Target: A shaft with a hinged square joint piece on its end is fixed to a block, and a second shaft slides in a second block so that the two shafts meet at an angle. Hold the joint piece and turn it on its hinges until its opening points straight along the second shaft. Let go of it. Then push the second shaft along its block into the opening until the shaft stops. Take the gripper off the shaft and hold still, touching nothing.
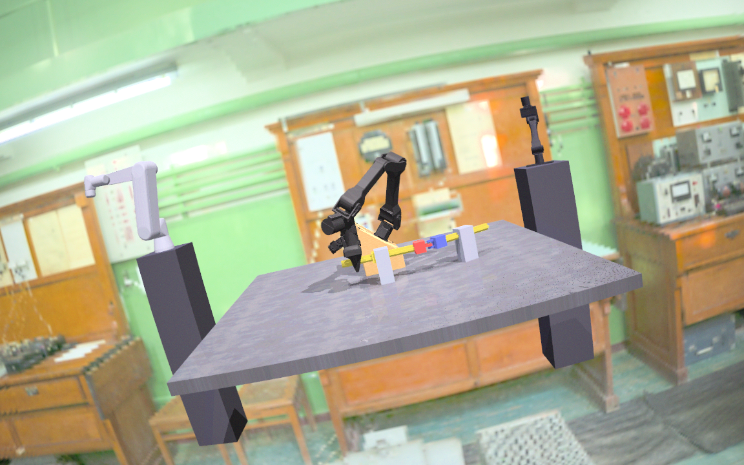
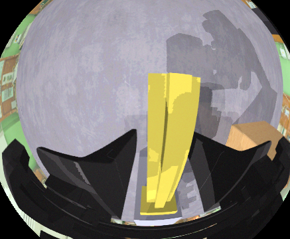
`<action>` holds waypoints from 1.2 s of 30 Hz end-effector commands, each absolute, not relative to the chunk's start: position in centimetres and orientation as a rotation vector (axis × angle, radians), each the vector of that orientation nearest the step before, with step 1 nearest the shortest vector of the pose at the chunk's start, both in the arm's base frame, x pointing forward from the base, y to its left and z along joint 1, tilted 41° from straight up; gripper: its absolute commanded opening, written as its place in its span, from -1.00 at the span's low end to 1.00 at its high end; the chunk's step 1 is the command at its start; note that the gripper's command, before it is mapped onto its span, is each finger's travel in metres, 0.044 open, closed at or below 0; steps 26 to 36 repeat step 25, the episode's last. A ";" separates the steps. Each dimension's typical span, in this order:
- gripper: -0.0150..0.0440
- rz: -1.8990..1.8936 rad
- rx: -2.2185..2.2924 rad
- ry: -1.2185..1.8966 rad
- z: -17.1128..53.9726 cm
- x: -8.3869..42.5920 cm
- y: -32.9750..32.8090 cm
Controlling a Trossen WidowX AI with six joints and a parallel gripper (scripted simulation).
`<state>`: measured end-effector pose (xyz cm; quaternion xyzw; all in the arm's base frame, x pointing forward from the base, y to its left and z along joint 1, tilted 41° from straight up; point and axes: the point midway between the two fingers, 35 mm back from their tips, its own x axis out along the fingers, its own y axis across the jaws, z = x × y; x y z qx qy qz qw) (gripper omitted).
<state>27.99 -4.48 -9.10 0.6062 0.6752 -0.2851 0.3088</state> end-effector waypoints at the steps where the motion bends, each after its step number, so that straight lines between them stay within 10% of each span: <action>1: 0.62 -0.754 1.601 1.786 -9.1 28.0 -4.5; 6: 1.00 -0.754 1.601 1.786 -9.1 28.0 -4.5; 36: 1.00 -0.752 1.606 1.785 -6.8 28.2 -6.4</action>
